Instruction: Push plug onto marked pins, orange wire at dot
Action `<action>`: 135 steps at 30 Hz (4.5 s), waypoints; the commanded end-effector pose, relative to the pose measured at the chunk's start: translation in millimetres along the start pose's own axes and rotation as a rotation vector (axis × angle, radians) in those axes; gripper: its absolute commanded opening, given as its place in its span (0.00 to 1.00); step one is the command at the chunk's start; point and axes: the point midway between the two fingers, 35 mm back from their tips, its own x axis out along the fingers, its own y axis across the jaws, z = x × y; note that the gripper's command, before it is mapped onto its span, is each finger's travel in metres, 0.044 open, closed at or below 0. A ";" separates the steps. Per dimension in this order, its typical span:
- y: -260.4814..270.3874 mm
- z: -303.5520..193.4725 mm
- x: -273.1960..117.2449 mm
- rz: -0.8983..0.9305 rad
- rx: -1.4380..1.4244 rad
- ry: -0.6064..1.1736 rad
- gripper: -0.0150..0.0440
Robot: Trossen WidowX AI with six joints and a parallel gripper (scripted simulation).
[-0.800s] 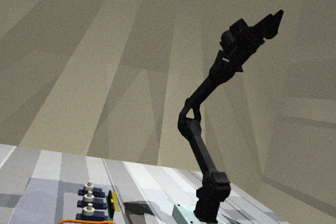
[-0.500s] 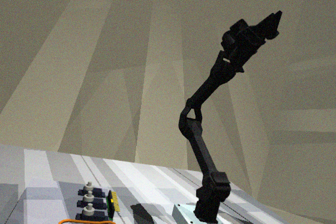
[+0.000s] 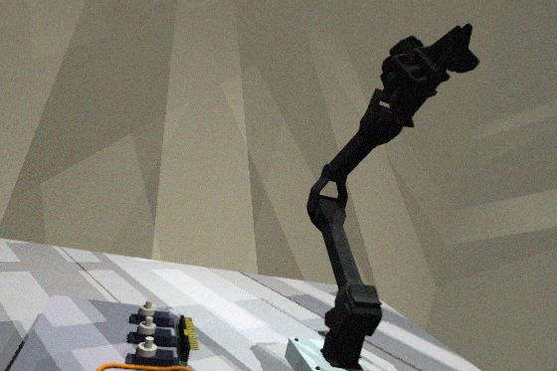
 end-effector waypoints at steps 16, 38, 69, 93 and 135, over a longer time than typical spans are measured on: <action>-50.1 -22.5 13.4 -0.183 -0.233 -0.025 0.45; -124.8 -30.9 12.1 -0.422 -0.474 -0.040 0.45; -233.5 -11.8 -32.5 -0.789 -0.755 -0.041 0.45; -301.9 16.7 -103.7 -1.094 -0.913 -0.029 0.45; -380.6 44.8 -244.3 -1.585 -1.096 0.284 0.45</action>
